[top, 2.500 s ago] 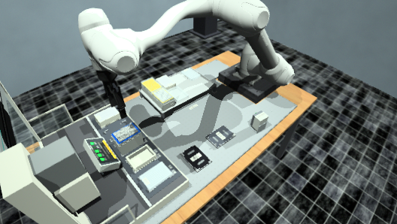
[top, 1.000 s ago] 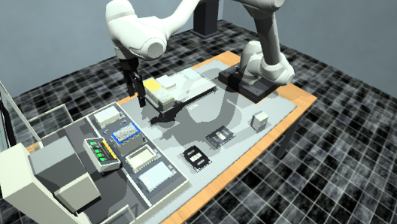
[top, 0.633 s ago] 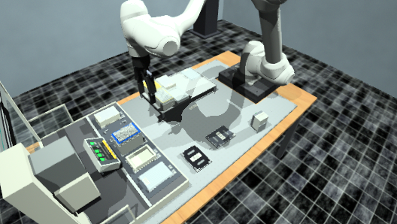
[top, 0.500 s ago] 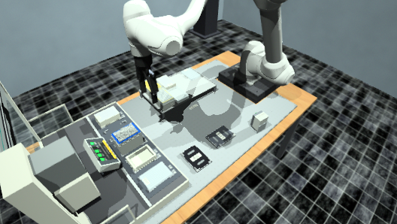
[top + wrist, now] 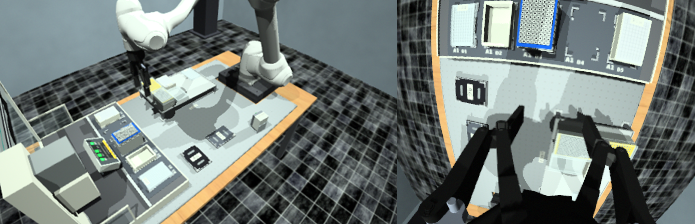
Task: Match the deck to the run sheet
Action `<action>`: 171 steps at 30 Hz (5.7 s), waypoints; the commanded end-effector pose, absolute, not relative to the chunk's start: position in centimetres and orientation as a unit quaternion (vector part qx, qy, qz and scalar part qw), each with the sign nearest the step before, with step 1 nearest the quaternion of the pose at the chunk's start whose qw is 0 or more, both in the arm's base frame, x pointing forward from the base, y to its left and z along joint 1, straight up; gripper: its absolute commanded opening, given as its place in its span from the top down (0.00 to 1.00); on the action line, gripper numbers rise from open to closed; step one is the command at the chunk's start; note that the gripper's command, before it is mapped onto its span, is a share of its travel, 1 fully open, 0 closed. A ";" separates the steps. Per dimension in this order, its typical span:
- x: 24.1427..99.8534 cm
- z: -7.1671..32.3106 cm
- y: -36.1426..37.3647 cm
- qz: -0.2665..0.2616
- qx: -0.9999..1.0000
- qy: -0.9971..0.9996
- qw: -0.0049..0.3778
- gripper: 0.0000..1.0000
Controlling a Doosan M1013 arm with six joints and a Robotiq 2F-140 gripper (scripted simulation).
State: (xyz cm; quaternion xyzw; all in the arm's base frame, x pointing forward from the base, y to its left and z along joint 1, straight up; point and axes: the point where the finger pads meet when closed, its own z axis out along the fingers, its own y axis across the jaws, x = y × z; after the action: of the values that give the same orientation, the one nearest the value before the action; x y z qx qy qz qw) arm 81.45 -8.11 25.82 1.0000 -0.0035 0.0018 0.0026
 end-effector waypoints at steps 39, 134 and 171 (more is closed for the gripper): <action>81.4 26.0 -24.1 0.003 1.000 -0.002 0.002 0.34; 98.4 20.2 -26.5 0.003 1.000 -0.002 0.002 0.34; 98.4 15.0 -26.5 0.003 1.000 -0.002 0.002 0.34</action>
State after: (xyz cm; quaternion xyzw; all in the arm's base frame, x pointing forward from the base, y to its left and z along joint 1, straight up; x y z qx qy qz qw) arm 98.42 -26.54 14.96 1.0000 -0.0017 0.0018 0.0024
